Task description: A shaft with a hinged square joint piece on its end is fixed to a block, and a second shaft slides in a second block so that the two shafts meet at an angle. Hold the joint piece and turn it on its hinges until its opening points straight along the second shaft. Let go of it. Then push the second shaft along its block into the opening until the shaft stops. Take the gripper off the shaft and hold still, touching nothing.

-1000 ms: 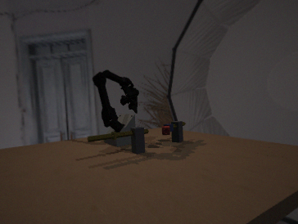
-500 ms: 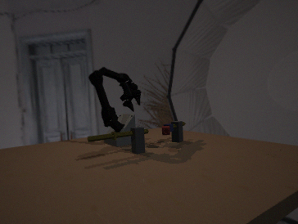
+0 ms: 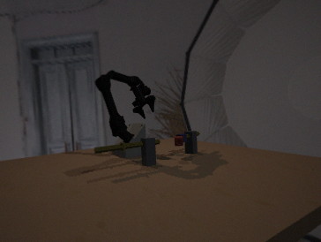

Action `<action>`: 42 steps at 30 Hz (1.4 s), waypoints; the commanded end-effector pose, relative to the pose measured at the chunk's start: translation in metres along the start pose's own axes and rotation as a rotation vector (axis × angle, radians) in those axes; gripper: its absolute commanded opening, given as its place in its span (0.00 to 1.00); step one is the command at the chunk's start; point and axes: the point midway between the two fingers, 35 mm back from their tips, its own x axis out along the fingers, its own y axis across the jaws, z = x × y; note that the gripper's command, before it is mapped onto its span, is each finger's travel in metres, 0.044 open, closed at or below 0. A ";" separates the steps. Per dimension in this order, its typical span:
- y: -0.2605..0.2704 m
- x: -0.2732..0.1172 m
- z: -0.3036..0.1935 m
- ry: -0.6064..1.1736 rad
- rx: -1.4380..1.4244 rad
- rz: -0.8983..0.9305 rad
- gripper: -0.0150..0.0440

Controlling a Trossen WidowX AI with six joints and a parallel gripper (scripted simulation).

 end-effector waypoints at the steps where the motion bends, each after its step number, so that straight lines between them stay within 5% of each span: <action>1: 0.040 0.014 0.001 -0.029 0.101 -0.002 1.00; 19: 0.248 0.115 0.082 -0.309 0.516 0.236 1.00; 32: 0.318 0.182 0.180 -0.587 0.603 0.379 1.00; 42: 0.319 0.184 0.182 -0.577 0.683 0.390 1.00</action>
